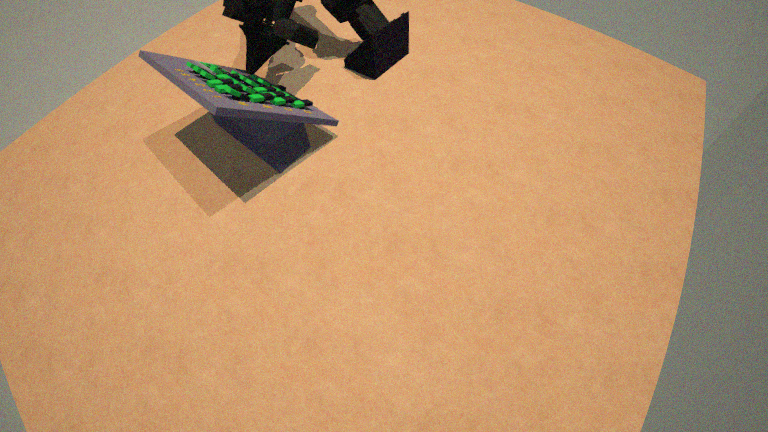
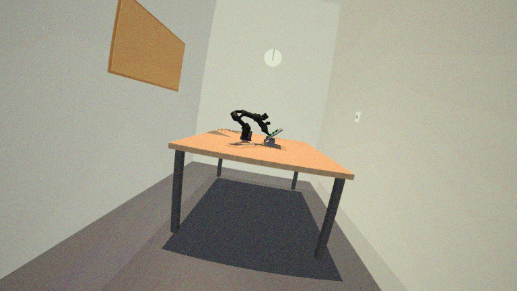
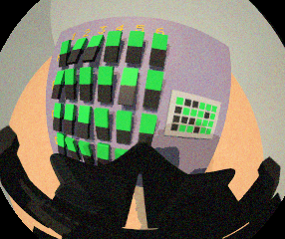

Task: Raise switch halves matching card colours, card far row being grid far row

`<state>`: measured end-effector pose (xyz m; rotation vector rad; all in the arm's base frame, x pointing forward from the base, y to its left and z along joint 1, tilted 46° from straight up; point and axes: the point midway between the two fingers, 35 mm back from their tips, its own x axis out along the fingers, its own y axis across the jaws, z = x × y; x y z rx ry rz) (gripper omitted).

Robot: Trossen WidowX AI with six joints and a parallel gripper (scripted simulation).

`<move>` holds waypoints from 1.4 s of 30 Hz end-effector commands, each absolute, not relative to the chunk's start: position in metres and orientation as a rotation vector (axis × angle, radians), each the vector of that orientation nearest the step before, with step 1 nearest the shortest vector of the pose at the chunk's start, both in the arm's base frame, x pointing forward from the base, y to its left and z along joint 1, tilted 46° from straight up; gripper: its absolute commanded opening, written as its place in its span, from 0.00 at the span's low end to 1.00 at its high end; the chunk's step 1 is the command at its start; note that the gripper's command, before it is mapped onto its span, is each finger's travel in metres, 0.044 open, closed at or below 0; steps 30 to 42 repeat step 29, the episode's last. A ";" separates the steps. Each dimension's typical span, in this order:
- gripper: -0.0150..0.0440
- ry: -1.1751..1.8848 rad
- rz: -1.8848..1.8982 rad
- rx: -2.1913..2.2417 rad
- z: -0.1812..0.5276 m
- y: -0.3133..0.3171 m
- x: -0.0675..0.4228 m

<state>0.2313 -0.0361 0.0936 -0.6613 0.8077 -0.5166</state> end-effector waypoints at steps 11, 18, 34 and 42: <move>0.25 0.818 -0.522 -0.667 0.125 0.003 0.199; 0.25 0.819 -0.521 -0.665 0.120 0.021 0.211; 0.25 0.816 -0.522 -0.663 0.103 0.055 0.228; 0.25 0.816 -0.522 -0.663 0.103 0.055 0.228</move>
